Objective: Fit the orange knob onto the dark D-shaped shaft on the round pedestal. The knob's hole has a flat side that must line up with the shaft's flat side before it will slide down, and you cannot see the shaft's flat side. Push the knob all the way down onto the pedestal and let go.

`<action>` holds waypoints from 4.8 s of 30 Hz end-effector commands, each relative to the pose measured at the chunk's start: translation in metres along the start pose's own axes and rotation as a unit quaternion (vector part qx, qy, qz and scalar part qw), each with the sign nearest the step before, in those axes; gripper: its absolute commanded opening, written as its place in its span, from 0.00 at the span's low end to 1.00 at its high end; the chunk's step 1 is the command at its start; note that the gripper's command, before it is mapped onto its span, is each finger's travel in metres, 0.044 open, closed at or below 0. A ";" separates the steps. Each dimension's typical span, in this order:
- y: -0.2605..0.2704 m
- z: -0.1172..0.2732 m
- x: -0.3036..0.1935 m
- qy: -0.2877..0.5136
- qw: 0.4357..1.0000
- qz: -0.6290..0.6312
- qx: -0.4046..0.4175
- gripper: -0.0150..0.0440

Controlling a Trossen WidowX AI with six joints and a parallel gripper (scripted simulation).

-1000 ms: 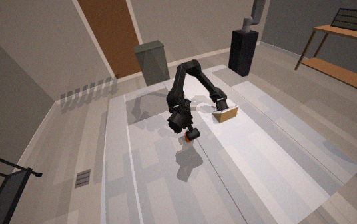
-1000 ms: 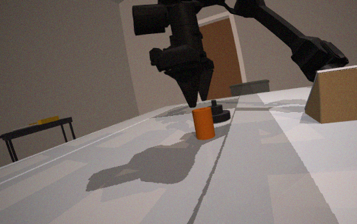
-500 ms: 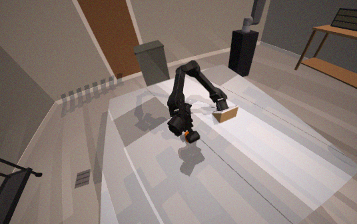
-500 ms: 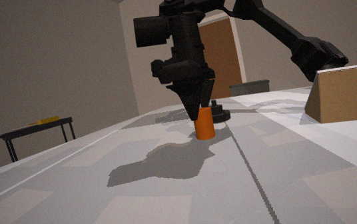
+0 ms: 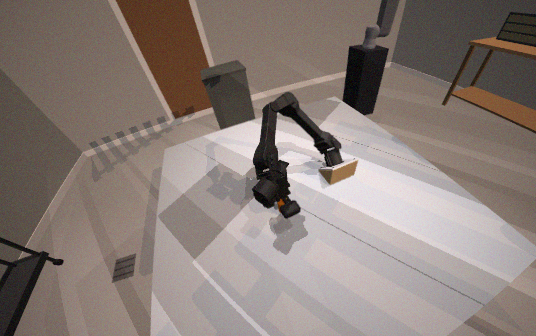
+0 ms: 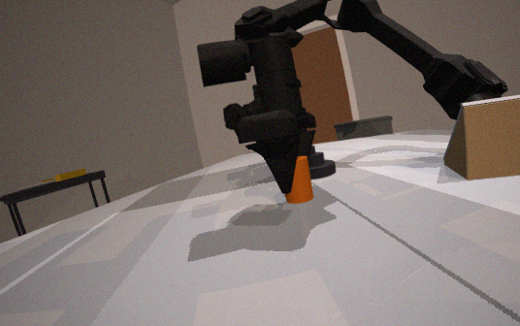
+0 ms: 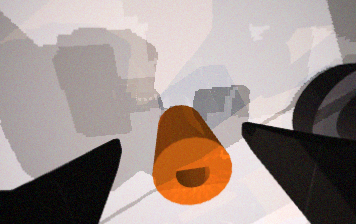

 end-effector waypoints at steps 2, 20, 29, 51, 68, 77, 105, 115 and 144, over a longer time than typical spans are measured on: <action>-0.001 -0.011 -0.002 0.003 1.000 0.004 -0.005 1.00; -0.001 -0.016 -0.003 0.003 1.000 0.004 -0.005 0.52; 0.001 0.002 0.001 0.002 1.000 0.004 -0.003 0.25; 0.001 0.121 -0.002 0.004 1.000 0.004 -0.003 0.25; -0.037 0.112 0.013 0.004 1.000 0.006 0.001 0.25; -0.064 0.102 0.020 0.003 1.000 0.006 0.002 0.25; -0.144 0.071 0.024 0.003 1.000 0.005 -0.007 0.25; -0.144 0.055 0.024 0.003 1.000 0.004 -0.007 0.25; -0.145 0.046 0.023 0.003 1.000 0.003 -0.007 0.25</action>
Point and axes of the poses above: the point midway between the two fingers, 35 mm back from their tips, its own z axis back along the fingers, its own y axis across the jaws, x = y × z, the point moved 4 cm from there along z, back along the fingers, and after that the axes turned 11 degrees about -z, right-handed, at the moved point
